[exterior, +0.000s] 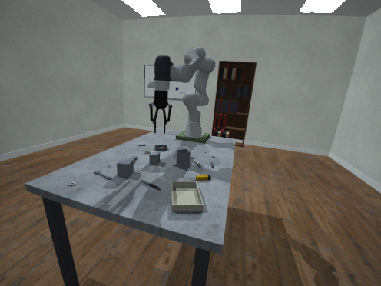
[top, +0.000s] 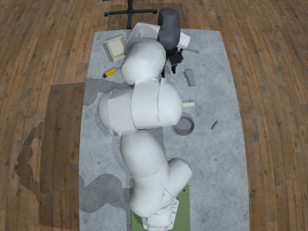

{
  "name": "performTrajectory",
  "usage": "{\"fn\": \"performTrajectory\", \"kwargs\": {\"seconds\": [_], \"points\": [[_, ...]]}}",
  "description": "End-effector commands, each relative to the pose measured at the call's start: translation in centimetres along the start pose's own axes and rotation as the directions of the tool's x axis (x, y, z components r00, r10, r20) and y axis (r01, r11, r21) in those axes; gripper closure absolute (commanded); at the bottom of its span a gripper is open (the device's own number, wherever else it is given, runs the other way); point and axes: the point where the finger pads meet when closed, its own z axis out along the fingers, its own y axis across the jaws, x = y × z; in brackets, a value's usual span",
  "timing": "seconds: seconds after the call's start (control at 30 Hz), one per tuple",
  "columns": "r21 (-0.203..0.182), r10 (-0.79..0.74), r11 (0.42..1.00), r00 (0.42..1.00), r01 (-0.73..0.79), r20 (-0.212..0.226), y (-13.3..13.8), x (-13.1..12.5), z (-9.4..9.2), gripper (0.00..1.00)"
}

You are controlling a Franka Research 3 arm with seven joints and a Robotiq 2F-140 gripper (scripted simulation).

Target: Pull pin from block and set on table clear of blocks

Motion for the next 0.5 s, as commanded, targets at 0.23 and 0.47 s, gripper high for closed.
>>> {"fn": "performTrajectory", "kwargs": {"seconds": [0.23, 0.47], "points": [[-0.006, -0.027, 1.0, 1.0, 0.027, -0.01, 0.8, -0.27, 0.22, 0.61], [-0.004, -0.045, 0.999, 0.999, 0.045, -0.01, 1.37, -0.69, 0.13, 0.61]]}}
